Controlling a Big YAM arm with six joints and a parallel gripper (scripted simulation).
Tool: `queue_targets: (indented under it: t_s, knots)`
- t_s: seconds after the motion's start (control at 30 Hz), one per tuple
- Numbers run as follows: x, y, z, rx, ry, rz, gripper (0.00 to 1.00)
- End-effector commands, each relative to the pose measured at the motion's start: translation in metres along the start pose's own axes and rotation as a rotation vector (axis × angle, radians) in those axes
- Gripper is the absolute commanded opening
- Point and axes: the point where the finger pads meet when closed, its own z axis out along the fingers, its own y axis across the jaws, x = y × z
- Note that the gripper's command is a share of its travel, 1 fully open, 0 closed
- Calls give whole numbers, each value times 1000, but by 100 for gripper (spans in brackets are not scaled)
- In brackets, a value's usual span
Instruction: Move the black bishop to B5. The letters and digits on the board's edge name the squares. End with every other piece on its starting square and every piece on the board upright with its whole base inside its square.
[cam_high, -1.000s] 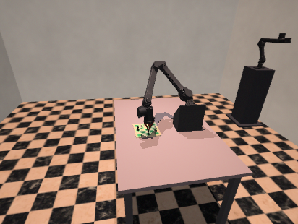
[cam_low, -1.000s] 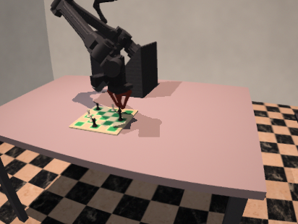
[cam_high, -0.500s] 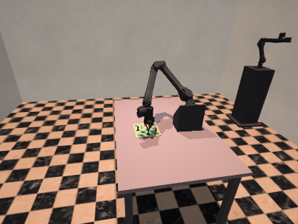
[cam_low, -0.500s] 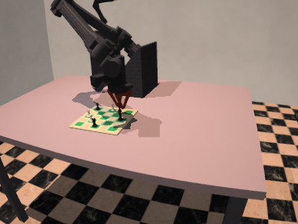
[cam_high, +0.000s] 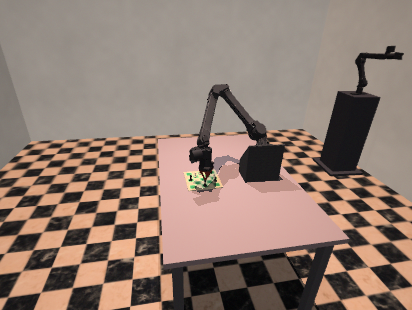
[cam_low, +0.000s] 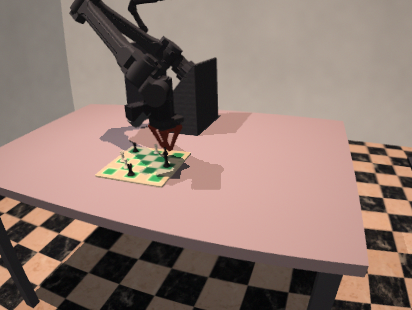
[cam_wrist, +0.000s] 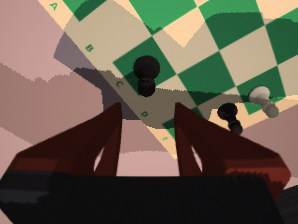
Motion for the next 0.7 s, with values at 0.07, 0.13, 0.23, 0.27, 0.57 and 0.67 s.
queue_targets:
  t_s: [0.07, 0.13, 0.23, 0.27, 0.57, 0.67]
  knots:
    - [-12, 13, -8, -17, -21, 15, 35]
    - [-12, 13, -8, -17, -21, 15, 35]
    - [-12, 13, -8, -17, -21, 15, 35]
    - [-12, 13, -8, -17, -21, 15, 35]
    - [-15, 10, 3, -14, -13, 23, 35]
    - [-15, 10, 7, -12, -14, 23, 35]
